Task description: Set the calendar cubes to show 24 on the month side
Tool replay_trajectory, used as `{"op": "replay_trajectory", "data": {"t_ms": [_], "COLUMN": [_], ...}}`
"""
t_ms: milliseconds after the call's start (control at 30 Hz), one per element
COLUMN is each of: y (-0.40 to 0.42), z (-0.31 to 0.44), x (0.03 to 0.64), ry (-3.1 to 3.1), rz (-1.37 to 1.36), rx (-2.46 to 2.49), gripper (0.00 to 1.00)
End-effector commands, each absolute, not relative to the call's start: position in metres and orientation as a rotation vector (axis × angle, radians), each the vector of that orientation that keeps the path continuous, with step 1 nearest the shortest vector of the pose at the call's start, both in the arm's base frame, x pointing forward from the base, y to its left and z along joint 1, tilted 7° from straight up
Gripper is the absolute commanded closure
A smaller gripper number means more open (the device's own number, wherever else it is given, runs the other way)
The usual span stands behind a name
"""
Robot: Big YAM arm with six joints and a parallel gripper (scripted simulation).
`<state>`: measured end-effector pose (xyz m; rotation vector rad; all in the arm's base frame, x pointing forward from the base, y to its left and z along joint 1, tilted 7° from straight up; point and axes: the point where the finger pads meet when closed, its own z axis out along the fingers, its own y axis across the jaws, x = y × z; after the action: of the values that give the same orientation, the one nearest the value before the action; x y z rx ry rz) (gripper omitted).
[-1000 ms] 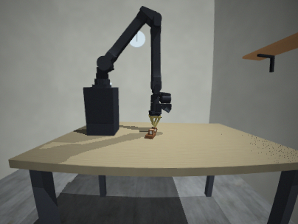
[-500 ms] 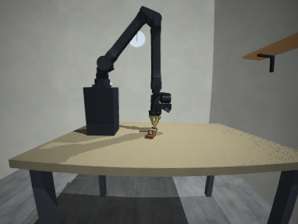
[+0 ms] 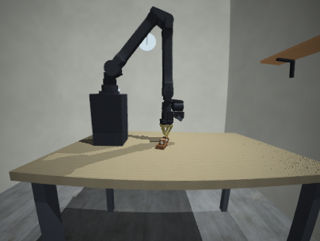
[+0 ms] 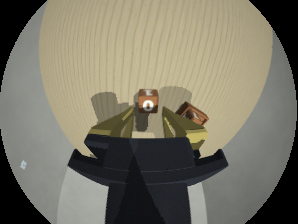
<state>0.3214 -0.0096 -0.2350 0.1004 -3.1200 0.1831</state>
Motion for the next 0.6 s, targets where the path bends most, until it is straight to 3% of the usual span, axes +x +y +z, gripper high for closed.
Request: {"op": "replay_trajectory", "data": {"t_ms": [0,567], "y": [-0.0117,-0.0127], "z": [-0.2313,-0.2313], "x": [0.3352,0.3362], "ry": [-3.153,-3.147], "rz": [0.187,0.186], "rx": [0.114,0.112], "gripper": [0.56,0.56]}}
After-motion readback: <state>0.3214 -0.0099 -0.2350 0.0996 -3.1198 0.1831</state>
